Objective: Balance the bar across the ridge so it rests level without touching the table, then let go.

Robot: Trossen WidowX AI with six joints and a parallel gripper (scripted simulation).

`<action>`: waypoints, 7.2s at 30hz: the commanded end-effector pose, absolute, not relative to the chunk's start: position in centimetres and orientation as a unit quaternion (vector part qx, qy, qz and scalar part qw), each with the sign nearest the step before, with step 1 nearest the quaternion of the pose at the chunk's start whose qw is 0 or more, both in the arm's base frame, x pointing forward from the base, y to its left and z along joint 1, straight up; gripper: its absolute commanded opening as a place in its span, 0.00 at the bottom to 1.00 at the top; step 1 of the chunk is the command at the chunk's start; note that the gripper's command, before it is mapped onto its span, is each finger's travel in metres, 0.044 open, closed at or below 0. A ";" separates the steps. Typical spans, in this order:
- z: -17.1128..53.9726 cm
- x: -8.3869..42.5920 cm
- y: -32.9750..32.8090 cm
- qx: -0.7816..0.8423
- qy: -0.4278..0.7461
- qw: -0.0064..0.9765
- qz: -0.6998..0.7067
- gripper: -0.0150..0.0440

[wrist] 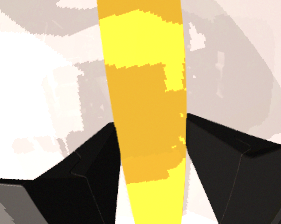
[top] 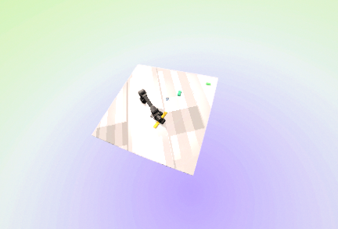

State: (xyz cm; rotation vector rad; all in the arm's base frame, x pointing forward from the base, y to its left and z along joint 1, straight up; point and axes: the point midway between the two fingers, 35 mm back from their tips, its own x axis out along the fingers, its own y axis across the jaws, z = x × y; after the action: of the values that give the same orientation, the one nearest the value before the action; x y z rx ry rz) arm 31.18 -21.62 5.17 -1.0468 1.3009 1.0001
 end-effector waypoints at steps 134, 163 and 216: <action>13.1 29.9 9.8 -0.605 0.368 0.383 0.593 0.25; 10.5 30.0 9.7 -0.605 0.368 0.383 0.593 0.25; 10.1 30.0 9.7 -0.605 0.368 0.383 0.593 0.25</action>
State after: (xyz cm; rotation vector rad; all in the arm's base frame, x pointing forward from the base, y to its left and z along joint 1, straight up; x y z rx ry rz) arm 29.94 9.75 10.13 -1.5431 0.9363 1.5153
